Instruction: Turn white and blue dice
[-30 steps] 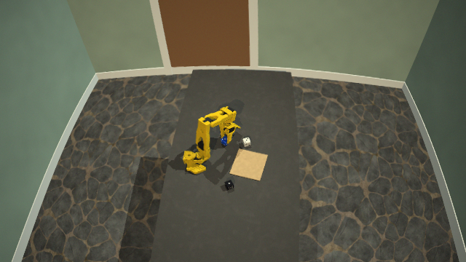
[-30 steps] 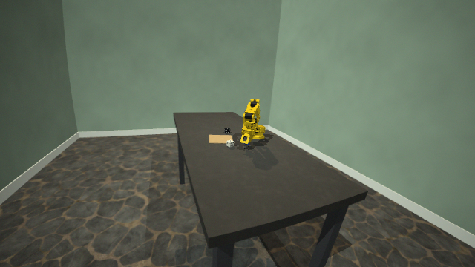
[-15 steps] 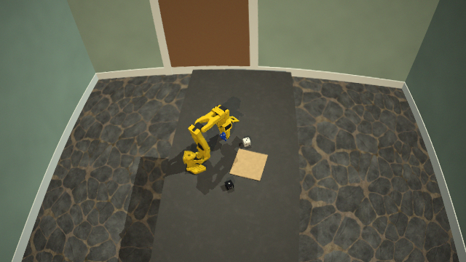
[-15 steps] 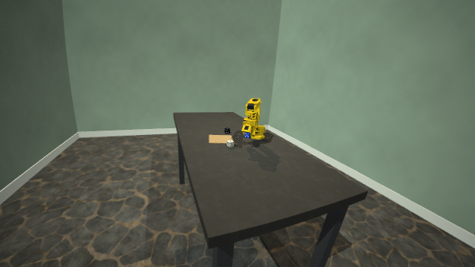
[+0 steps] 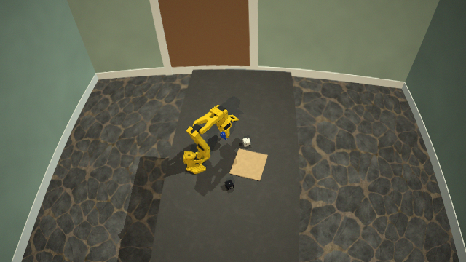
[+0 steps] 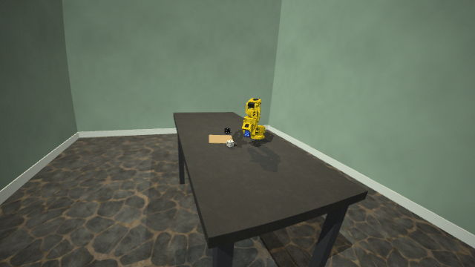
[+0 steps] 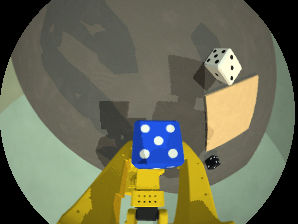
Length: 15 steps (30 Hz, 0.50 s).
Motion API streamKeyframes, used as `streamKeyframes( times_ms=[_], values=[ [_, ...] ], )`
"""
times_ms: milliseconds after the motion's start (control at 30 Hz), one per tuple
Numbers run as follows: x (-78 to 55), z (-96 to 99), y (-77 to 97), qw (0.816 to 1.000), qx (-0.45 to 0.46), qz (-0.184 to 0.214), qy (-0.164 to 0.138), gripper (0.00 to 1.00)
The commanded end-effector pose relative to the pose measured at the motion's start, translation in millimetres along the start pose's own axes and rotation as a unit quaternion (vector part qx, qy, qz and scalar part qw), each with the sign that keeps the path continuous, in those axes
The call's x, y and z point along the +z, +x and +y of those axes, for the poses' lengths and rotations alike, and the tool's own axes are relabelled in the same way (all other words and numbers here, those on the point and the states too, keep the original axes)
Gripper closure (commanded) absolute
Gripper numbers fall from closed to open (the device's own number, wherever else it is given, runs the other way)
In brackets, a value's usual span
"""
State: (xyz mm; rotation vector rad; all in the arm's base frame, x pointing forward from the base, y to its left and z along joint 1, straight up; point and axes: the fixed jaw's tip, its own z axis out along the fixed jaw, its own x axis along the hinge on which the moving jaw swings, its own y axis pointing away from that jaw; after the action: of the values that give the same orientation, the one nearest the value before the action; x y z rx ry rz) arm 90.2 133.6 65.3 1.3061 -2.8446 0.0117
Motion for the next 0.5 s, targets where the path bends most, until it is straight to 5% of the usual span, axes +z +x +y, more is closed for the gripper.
streamKeyframes(
  times_ms=[0, 467],
  values=[
    [-5.4, 1.7, -3.4, 1.000, -0.001, -0.024, -0.002, 1.00],
    [-4.9, 1.6, -4.9, 0.999, -0.001, -0.035, -0.003, 1.00]
  ],
)
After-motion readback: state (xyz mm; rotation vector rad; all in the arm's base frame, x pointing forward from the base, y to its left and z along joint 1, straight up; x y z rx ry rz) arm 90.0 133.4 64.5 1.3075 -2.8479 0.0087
